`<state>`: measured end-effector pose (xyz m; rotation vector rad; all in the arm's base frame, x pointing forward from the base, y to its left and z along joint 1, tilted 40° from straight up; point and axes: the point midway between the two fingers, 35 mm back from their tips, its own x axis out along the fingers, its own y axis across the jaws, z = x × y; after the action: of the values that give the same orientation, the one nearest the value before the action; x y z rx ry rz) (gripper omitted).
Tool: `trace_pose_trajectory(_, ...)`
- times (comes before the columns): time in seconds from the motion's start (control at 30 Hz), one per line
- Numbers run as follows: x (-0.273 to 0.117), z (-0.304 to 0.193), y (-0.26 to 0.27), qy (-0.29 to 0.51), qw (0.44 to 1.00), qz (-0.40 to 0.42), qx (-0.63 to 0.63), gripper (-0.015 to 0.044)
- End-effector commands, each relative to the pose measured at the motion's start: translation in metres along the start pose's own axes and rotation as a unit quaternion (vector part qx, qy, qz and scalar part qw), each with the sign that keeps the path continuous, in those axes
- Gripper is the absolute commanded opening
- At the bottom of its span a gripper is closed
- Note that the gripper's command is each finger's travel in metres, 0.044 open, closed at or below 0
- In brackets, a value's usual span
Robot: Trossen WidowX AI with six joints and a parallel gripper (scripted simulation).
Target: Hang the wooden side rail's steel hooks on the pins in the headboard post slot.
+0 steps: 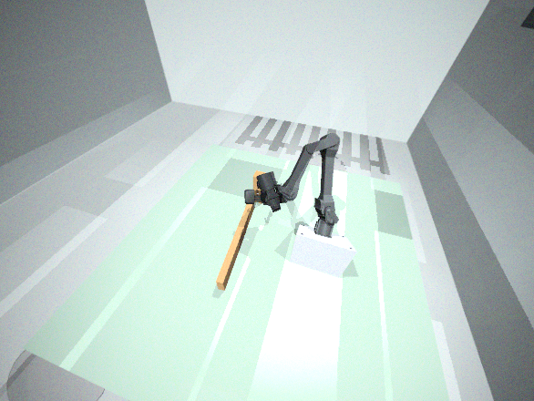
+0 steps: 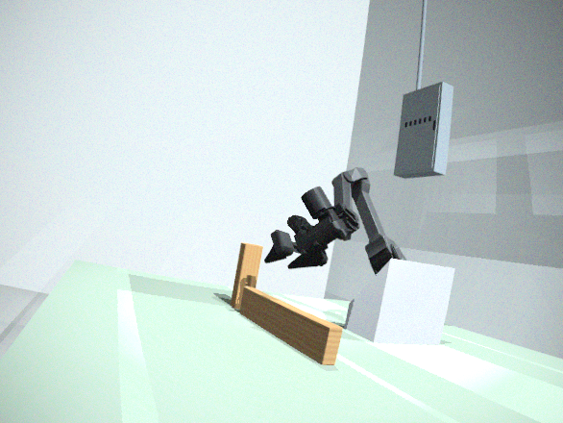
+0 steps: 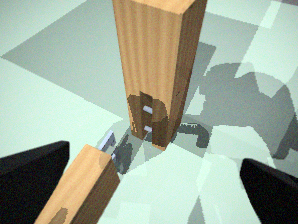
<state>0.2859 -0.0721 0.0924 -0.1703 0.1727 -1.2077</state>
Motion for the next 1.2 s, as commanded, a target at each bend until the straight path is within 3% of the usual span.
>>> trace_pose_trajectory(0.0,0.0,0.0,0.0,-0.001,1.0,-0.001,-0.002,0.044)
trace_pose_trajectory(0.27,0.001,0.0,0.006,0.003,0.999,0.006,-0.032,0.044)
trace_pose_trajectory(0.4,0.004,-0.003,0.039,0.026,0.977,0.048,-0.205,0.044)
trace_pose_trajectory(0.57,0.007,-0.009,0.074,0.054,0.9,0.108,-0.418,0.044)
trace_pose_trajectory(0.83,0.004,-0.019,0.105,0.092,0.681,0.215,-0.694,0.044)
trace_pose_trajectory(1.17,-0.011,-0.018,0.101,0.118,0.3,0.363,-0.874,0.044)
